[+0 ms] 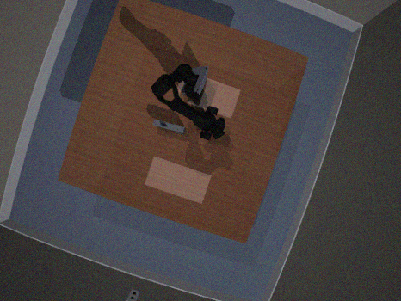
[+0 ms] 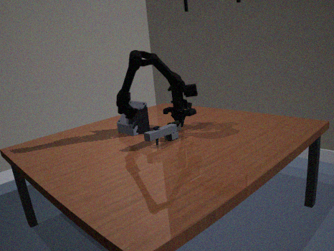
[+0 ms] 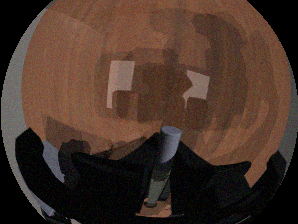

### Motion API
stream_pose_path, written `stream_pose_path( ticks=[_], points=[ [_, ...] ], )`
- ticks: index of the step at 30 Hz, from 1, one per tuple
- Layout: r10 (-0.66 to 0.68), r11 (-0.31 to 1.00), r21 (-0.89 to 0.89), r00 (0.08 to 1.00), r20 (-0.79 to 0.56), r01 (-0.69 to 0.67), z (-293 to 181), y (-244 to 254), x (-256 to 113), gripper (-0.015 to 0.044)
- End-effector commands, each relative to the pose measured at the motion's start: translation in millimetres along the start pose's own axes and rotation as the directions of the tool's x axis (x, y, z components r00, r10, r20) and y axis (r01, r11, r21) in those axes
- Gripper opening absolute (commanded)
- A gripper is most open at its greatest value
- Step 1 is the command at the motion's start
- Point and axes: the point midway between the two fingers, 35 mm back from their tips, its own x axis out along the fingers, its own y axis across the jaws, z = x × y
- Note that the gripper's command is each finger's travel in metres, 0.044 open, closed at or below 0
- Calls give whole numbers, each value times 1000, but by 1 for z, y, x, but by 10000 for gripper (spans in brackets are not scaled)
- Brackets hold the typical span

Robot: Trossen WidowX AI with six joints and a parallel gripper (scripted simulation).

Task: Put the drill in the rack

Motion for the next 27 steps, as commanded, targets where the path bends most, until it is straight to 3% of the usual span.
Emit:
stream_pose_path(
  ticks=[1, 5, 22, 27],
  points=[
    [8, 1000, 6, 1000, -15, -8, -6, 0, 6, 0],
    [8, 1000, 6, 1000, -15, -8, -6, 0, 6, 0],
    [0, 1000, 0, 1000, 0, 0, 0, 0, 0, 440],
    [8, 1000, 5, 1000, -13, -8, -1, 1, -22, 440]
  ],
)
